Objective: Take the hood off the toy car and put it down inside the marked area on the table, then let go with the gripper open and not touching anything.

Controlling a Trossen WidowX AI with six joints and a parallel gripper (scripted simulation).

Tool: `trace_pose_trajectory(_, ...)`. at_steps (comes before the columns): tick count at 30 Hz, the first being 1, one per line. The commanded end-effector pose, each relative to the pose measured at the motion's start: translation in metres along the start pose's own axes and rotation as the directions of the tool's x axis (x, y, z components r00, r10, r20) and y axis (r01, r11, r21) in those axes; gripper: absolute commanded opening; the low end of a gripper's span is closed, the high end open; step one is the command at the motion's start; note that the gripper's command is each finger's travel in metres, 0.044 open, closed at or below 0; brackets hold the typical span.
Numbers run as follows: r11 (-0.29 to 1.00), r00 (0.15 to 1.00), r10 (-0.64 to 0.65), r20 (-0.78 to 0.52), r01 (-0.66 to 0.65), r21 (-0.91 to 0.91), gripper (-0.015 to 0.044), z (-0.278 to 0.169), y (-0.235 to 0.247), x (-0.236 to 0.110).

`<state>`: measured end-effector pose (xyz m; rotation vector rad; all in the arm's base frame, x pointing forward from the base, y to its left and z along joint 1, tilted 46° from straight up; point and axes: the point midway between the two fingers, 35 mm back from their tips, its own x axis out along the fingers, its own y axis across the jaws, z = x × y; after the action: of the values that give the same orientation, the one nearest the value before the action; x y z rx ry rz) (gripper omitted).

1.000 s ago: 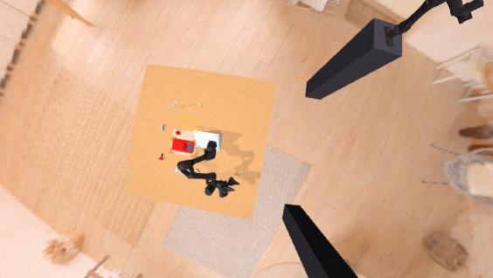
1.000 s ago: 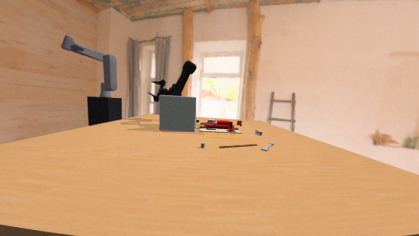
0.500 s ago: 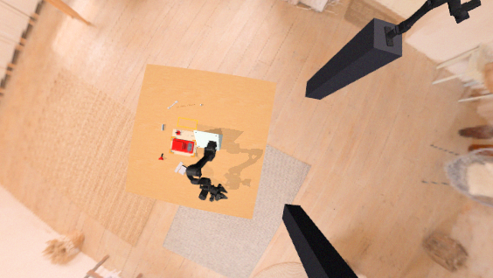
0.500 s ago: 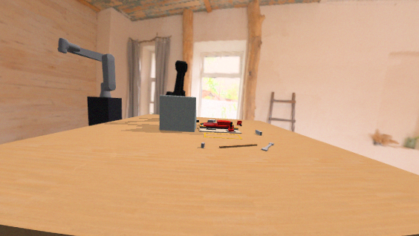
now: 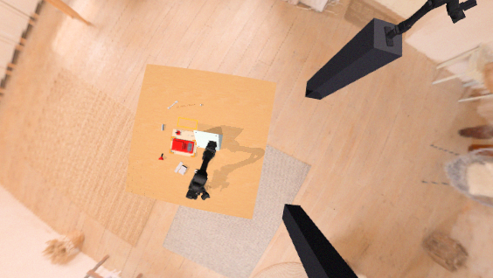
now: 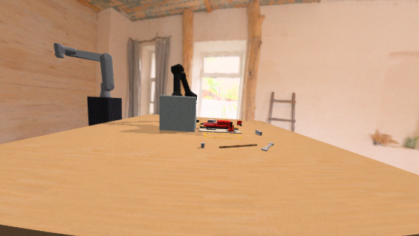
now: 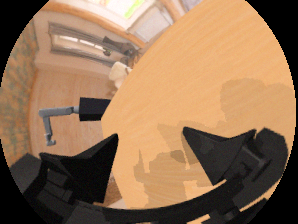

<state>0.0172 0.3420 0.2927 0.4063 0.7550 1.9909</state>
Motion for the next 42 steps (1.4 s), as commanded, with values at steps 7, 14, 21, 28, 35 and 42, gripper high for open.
trace_pose_trajectory(7, 0.913, 0.904, -0.392, 0.173, 0.404, -0.045, 0.0440, 0.066, -0.104, -0.075)
trace_pose_trajectory(14, 0.803, 0.783, -0.586, 0.208, 0.596, 0.021, 0.0440, 0.081, -0.156, -0.143)
trace_pose_trajectory(21, 0.667, 0.665, -0.741, 0.089, 0.717, 0.201, 0.0440, 0.060, -0.213, -0.215)
trace_pose_trajectory(28, 0.493, 0.569, -0.818, -0.080, 0.766, 0.413, 0.0440, 0.015, -0.250, -0.300)
trace_pose_trajectory(35, 0.334, 0.550, -0.806, -0.218, 0.728, 0.599, 0.0440, -0.035, -0.254, -0.365)
trace_pose_trajectory(42, 0.227, 0.592, -0.761, -0.267, 0.628, 0.745, 0.0440, -0.080, -0.241, -0.420)
